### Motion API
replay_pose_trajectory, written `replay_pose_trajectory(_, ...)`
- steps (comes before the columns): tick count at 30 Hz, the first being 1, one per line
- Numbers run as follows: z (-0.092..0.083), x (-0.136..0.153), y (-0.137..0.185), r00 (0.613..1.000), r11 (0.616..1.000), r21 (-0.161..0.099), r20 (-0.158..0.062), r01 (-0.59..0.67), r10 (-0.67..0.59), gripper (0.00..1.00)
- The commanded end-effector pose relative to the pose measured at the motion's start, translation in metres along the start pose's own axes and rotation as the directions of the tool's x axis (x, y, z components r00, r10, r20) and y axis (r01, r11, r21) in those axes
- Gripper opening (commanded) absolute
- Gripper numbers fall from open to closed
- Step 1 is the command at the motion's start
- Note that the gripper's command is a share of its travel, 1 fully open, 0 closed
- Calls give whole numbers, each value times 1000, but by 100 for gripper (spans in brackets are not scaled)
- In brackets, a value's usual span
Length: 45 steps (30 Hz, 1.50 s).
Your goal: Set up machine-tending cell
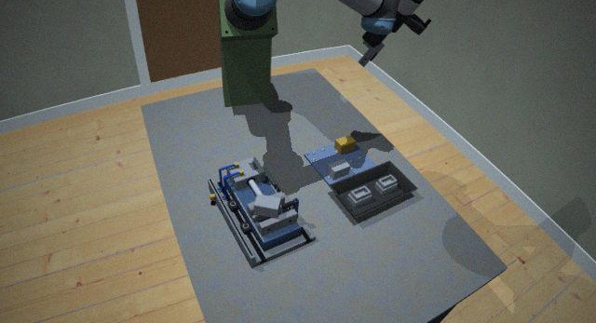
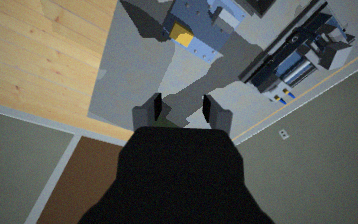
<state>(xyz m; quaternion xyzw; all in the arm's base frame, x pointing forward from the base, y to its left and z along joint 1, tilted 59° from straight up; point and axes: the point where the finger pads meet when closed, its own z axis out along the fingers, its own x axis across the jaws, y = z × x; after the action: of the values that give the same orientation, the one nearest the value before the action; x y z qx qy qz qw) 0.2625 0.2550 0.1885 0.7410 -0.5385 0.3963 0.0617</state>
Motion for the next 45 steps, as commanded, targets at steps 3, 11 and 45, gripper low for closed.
replay_pose_trajectory(3, 0, 0, 0, 1000, 1000, 1, 0, 0, 0, 100)
replay_pose_trajectory(11, 0, 0, 0, 1000, 1000, 1, 0, 0, 0, 100)
replay_pose_trajectory(45, 38, -27, -16, 995, 997, 12, 66, -72, 71, 100)
